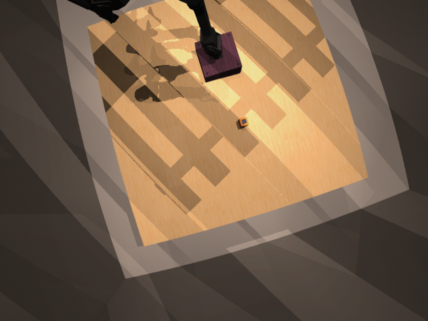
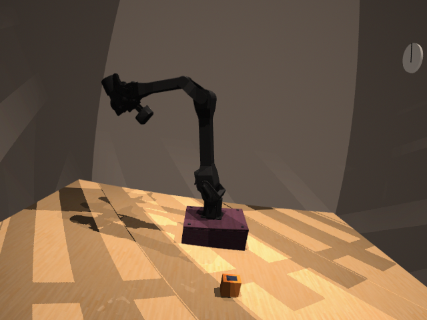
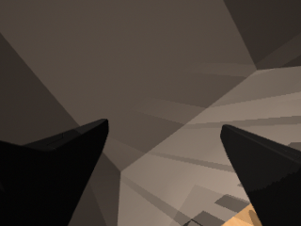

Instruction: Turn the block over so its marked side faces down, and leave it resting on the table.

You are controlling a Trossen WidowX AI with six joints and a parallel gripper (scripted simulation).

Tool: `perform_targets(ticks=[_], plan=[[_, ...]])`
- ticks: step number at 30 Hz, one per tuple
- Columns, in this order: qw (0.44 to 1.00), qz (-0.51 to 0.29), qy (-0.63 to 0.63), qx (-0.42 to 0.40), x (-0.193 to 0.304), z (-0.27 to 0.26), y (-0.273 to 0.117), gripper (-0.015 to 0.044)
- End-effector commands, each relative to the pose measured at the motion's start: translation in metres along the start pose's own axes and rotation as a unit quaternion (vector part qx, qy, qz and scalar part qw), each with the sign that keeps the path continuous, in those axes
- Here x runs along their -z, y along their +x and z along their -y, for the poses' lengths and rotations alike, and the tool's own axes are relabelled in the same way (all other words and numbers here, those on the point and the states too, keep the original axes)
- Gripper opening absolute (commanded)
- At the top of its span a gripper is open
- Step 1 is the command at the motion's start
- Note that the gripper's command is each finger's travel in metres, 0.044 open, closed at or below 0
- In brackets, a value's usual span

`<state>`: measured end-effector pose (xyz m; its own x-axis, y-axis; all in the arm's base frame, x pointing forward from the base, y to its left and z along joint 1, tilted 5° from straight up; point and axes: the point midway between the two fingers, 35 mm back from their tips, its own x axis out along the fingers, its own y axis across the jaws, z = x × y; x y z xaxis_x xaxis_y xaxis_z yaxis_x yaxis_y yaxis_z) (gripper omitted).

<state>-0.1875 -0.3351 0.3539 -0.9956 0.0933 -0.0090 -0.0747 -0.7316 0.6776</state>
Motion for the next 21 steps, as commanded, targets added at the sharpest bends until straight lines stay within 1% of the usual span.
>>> perform_targets(ticks=[1, 2, 5, 10, 12, 17, 21], plan=[[1.000, -0.004, -0.001, -0.002, 0.002, 0.000, -0.001, 0.0426], [1.000, -0.016, -0.006, -0.008, 0.006, -0.002, -0.005, 0.0440], [0.995, -0.083, -0.032, -0.041, 0.031, -0.007, -0.029, 0.0440], [0.971, -0.178, -0.115, -0.114, 0.066, -0.013, -0.091, 0.0440], [0.963, -0.211, -0.110, -0.127, 0.077, -0.013, -0.106, 0.0440], [0.919, -0.289, -0.182, -0.196, 0.100, -0.006, -0.172, 0.0440], [0.869, -0.340, -0.249, -0.259, 0.111, 0.006, -0.228, 0.0440]])
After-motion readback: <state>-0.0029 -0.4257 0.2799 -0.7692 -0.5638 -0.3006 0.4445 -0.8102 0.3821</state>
